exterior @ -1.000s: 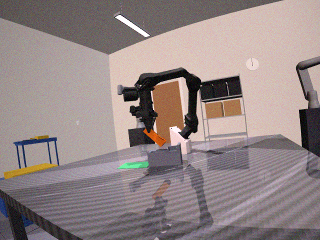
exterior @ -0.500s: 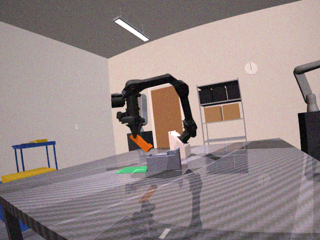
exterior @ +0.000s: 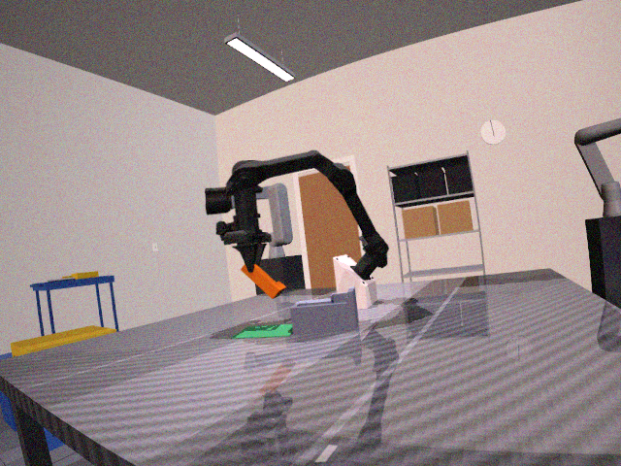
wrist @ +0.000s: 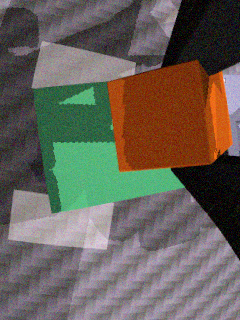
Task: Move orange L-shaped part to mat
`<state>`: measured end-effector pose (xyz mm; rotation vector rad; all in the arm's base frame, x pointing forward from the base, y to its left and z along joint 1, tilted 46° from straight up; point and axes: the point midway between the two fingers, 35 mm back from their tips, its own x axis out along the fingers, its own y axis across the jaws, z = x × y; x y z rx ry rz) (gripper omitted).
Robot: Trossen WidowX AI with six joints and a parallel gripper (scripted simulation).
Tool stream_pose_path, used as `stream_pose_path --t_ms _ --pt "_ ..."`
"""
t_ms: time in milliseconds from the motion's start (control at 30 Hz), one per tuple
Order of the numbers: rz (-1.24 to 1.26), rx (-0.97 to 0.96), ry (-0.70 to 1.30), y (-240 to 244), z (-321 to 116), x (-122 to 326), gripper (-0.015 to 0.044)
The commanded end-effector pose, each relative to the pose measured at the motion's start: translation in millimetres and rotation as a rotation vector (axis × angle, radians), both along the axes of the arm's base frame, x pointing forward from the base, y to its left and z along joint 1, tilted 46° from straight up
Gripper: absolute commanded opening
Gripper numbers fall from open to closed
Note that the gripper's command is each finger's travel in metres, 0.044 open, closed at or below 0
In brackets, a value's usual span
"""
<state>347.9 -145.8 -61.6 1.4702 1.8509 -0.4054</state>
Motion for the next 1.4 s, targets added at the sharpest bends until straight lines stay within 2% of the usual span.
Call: stream_pose_path --t_ms 0,1367 --pt "0.005 -0.003 -0.004 -3.1 -3.0 1.6 0.0" --pt "0.005 -0.001 -0.005 41.2 -46.7 -3.3 0.0"
